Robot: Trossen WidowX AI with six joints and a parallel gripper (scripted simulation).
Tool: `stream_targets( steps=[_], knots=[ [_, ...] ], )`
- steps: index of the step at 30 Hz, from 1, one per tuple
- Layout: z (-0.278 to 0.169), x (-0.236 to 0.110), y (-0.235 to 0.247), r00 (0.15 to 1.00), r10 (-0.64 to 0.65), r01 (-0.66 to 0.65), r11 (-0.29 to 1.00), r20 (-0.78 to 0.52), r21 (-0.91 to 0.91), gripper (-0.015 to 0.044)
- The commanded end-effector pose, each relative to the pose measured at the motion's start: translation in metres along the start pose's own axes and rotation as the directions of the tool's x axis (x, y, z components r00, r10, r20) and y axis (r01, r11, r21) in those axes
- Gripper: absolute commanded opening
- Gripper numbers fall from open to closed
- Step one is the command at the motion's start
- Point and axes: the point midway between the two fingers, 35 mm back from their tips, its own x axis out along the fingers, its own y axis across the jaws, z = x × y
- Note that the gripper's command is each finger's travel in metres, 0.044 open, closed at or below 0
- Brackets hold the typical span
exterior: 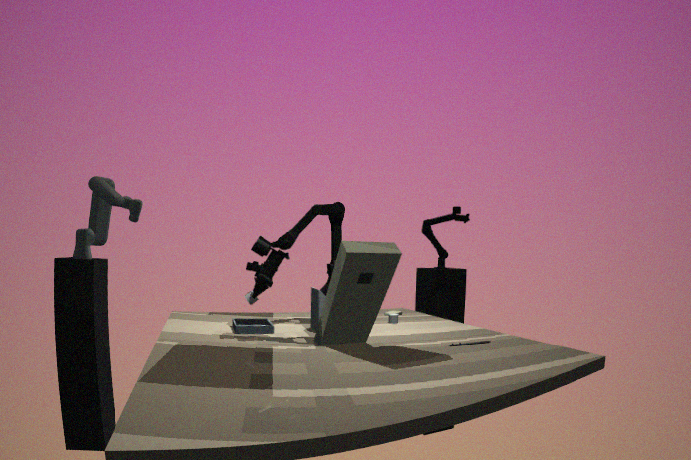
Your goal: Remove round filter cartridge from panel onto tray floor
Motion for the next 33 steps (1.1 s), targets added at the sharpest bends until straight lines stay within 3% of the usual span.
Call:
stream_targets(
  steps=[1, 8, 30, 33],
  knots=[
    [-0.012, 0.013, -0.017, 0.999, -0.043, 0.043, 0.997, -0.001, 0.065, 0.0],
    [-0.013, 0.016, -0.017, 0.999, -0.043, 0.043, 0.997, -0.001, 0.065, 0.0],
    [-0.051, 0.078, -0.017, 0.999, -0.044, 0.044, 0.997, -0.003, 0.065, 0.0],
    [-0.049, 0.074, -0.016, 0.999, -0.038, 0.039, 0.997, -0.011, 0.067, 0.0079]
  ],
)
